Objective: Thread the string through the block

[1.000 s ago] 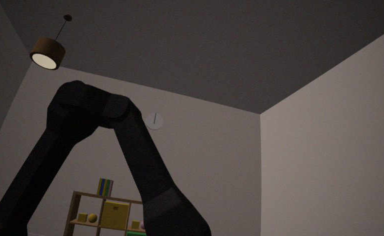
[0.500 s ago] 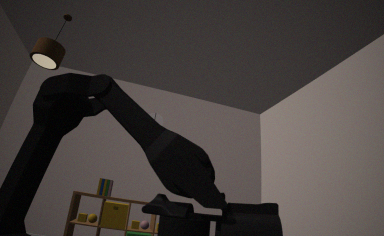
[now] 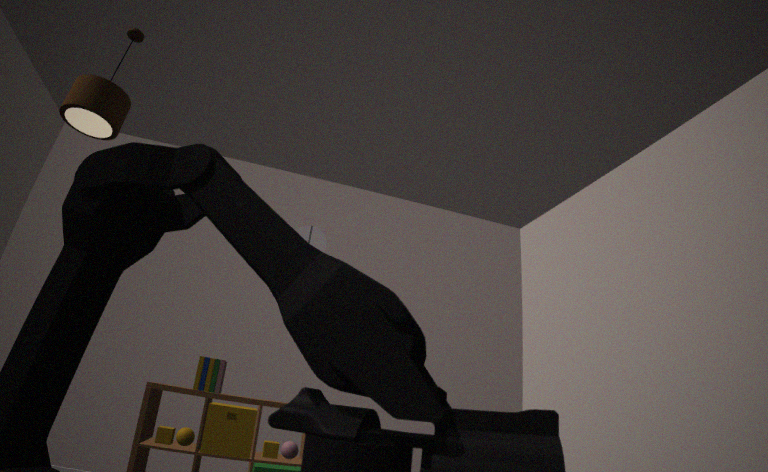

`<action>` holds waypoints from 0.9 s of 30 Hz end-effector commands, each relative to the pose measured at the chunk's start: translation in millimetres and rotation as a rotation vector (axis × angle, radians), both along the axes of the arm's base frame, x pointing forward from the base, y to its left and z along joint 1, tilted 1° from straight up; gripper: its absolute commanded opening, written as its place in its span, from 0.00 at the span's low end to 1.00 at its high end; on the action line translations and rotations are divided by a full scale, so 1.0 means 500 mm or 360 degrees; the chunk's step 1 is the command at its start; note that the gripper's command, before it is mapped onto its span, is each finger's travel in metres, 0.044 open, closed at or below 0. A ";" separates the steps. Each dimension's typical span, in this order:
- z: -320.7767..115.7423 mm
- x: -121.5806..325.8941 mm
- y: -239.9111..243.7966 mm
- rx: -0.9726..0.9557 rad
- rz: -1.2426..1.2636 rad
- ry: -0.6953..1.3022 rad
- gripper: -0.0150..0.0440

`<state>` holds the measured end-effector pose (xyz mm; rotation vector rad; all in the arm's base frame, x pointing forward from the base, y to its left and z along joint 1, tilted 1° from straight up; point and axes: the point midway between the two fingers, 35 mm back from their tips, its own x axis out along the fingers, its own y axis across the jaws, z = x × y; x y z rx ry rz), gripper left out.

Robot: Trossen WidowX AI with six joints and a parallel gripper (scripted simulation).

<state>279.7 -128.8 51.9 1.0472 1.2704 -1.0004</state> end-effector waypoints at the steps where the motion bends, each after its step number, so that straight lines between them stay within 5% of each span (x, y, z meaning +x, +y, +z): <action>1: 0.003 -0.019 -0.023 -0.0081 0.1262 0.0004 0.46; 27: 0.000 -0.056 -0.058 -0.0181 0.3525 0.0042 0.46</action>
